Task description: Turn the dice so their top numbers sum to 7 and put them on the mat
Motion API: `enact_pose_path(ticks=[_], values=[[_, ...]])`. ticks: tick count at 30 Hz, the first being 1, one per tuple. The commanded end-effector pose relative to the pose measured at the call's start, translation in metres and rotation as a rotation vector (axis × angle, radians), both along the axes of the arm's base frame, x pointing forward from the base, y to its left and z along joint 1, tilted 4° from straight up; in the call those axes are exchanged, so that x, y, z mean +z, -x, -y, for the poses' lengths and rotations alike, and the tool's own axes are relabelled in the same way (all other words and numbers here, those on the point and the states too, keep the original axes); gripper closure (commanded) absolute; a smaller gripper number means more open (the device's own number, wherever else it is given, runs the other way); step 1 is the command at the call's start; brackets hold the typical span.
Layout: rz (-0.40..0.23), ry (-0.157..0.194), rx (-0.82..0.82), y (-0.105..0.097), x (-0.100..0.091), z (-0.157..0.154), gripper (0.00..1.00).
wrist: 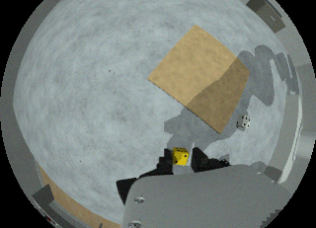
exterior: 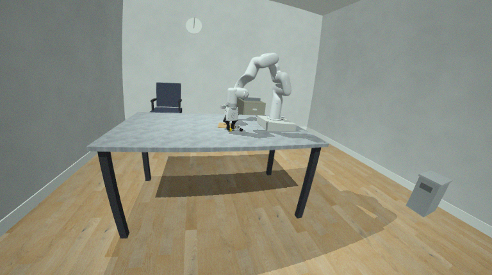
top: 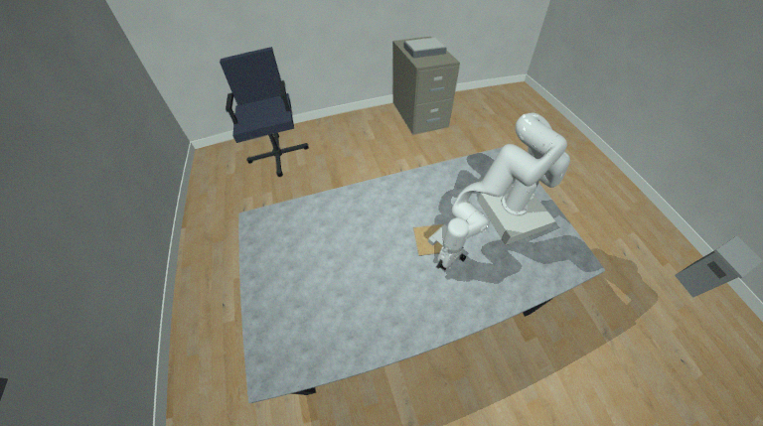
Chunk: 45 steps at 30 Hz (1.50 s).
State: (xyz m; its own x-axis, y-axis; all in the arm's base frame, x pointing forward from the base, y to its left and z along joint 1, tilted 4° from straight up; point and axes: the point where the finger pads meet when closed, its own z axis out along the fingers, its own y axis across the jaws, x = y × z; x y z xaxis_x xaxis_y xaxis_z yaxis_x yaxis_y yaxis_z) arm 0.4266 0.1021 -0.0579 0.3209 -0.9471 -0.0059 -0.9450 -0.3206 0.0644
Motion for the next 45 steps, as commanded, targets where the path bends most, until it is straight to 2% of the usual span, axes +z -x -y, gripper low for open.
enact_pose_path(ticks=[1, 11, 45], values=[[0.004, -0.001, 0.000, -0.0013, -0.0054, -0.0002, 0.64], [0.004, -0.001, 0.000, -0.0009, -0.0113, -0.0001, 0.64], [0.004, -0.001, 0.000, -0.0009, -0.0116, -0.0001, 0.64]])
